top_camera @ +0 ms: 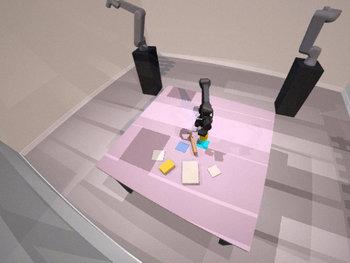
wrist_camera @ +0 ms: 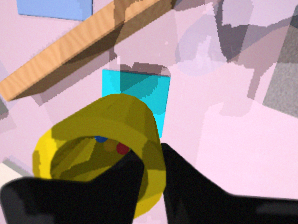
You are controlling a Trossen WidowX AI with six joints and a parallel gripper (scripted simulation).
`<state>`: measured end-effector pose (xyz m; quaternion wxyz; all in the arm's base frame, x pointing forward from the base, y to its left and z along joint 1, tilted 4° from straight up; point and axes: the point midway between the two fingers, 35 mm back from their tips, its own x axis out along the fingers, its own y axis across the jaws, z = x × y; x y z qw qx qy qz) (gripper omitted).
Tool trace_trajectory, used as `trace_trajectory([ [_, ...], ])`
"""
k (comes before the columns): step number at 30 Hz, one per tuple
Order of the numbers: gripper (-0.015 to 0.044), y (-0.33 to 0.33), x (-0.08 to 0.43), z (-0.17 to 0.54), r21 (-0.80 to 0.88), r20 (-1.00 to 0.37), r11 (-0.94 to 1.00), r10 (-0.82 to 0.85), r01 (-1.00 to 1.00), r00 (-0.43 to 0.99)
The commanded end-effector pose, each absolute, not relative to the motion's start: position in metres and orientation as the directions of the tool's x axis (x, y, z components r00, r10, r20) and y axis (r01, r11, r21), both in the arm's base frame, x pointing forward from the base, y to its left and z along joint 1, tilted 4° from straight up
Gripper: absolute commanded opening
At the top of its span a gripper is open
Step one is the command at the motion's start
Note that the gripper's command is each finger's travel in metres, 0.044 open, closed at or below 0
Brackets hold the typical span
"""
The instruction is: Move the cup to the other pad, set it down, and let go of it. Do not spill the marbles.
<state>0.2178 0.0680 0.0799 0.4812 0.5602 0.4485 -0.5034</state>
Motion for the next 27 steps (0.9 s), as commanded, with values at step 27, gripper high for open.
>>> trace_trajectory([
  [27,0.0000,0.071,0.220,0.035,0.084,-0.996,-0.139,0.011,0.987,0.086],
])
